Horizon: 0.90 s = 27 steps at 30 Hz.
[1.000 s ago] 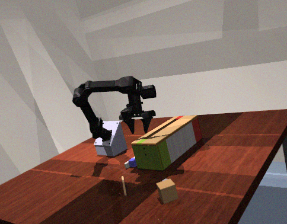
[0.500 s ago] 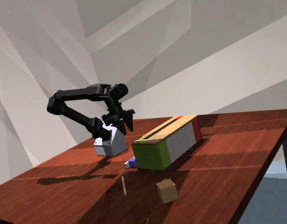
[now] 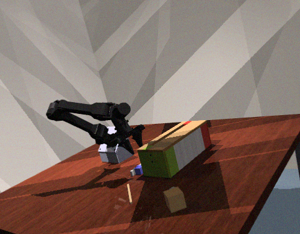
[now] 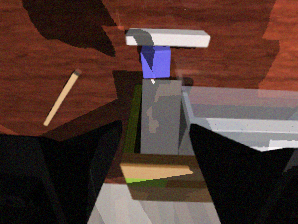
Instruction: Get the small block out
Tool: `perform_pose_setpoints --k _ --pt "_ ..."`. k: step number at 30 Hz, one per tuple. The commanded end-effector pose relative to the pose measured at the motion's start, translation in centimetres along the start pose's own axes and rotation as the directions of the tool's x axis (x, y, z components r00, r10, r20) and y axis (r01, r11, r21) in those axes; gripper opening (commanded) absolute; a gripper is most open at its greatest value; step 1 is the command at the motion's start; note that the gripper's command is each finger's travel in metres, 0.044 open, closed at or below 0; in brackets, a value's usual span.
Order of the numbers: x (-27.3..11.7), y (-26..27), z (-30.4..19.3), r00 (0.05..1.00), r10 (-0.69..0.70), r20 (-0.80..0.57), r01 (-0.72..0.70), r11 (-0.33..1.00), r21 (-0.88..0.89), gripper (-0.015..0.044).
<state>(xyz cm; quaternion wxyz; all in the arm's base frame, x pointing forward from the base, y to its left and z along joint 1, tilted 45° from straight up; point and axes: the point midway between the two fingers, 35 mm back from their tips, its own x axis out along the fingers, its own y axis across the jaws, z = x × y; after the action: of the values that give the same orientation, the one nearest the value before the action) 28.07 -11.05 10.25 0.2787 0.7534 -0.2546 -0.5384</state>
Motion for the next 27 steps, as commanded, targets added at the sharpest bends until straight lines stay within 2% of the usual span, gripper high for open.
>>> perform_pose_setpoints --k 1,27 --pt "3.1 0.0 2.3 1.000 0.004 0.005 -0.004 1.000 -0.010 0.0285" --pt "6.4 0.0 3.5 1.000 0.002 0.011 -0.002 1.000 -0.014 0.0285"
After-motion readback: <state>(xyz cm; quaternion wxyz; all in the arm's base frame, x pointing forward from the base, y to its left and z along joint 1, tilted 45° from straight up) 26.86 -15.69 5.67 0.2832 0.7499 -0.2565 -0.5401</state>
